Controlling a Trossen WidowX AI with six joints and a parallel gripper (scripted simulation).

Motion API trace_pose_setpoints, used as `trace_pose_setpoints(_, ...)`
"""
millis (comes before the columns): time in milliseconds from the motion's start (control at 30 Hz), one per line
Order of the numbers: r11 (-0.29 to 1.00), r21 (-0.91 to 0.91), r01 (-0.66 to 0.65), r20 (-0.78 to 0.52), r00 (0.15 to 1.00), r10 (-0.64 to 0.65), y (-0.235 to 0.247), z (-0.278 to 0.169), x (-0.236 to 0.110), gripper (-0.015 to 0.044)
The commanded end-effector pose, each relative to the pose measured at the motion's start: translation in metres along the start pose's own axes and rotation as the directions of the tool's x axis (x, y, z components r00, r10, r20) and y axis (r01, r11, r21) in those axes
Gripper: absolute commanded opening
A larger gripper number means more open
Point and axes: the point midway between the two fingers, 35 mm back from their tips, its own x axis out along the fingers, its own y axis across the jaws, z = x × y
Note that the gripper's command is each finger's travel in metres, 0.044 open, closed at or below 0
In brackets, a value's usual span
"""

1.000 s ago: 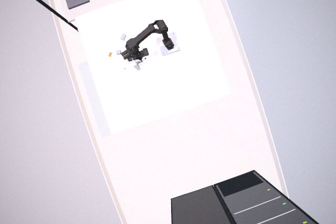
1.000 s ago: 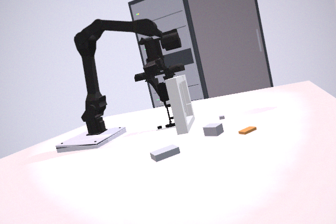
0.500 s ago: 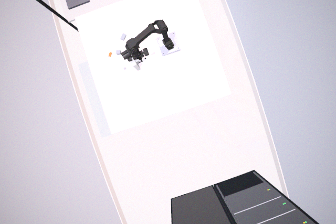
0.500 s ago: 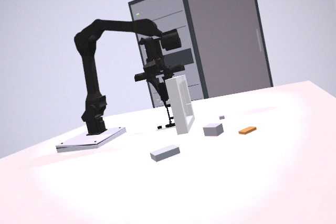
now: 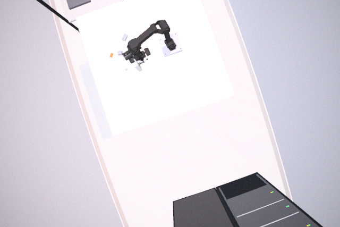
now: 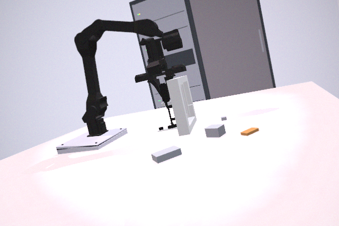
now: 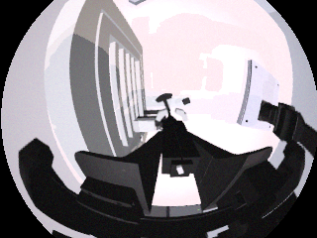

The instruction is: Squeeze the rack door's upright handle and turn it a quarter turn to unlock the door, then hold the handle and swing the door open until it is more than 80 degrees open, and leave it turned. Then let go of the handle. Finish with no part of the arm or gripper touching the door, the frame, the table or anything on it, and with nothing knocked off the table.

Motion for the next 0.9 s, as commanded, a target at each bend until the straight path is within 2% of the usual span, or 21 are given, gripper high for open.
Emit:
trace_pose_setpoints(0, 0.997, -0.079, 0.008, 0.007, 1.0, -0.008, -0.005, 0.004, 0.001, 0.0024)
trace_pose_setpoints(867, 0.849, -0.529, 0.013, 0.009, 1.0, -0.01, -0.033, 0.023, 0.001, 0.0024)
